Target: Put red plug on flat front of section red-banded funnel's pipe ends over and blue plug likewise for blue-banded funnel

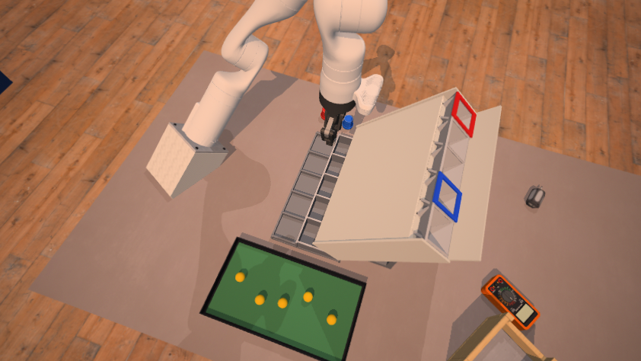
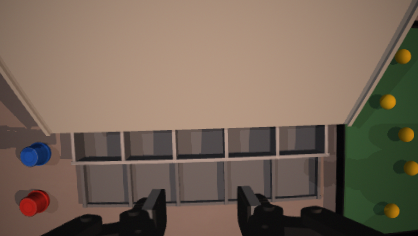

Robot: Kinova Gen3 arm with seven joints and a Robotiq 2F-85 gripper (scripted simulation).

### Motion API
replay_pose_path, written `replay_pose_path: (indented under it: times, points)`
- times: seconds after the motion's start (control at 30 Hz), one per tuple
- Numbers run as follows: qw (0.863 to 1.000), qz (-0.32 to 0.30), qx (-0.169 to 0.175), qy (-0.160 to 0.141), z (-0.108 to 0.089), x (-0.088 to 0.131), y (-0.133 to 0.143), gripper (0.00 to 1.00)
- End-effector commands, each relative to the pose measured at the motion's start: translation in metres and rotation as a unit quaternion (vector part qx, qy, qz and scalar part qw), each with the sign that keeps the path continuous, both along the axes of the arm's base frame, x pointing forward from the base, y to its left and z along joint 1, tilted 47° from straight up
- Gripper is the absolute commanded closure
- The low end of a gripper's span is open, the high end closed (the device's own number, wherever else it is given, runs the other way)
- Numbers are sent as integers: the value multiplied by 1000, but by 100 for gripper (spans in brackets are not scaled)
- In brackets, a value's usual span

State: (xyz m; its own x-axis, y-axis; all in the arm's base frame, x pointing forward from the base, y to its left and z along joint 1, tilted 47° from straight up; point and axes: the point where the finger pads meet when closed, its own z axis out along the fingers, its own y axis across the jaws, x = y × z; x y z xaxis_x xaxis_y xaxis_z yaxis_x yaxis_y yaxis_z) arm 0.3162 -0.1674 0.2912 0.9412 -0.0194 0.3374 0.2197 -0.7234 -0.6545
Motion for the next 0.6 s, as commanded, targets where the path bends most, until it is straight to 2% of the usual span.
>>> replay_pose_path:
  times: [0.0, 0.23, 0.27, 0.37, 0.57]
  points:
    - [1000, -1, 0, 0, 0, 0, -1, 50]
    - [1000, -1, 0, 0, 0, 0, -1, 50]
    - [1000, -1, 0, 0, -68, 10, -11, 50]
    - [1000, -1, 0, 0, -78, 11, -13, 50]
    - [1000, -1, 0, 0, -145, 21, -23, 50]
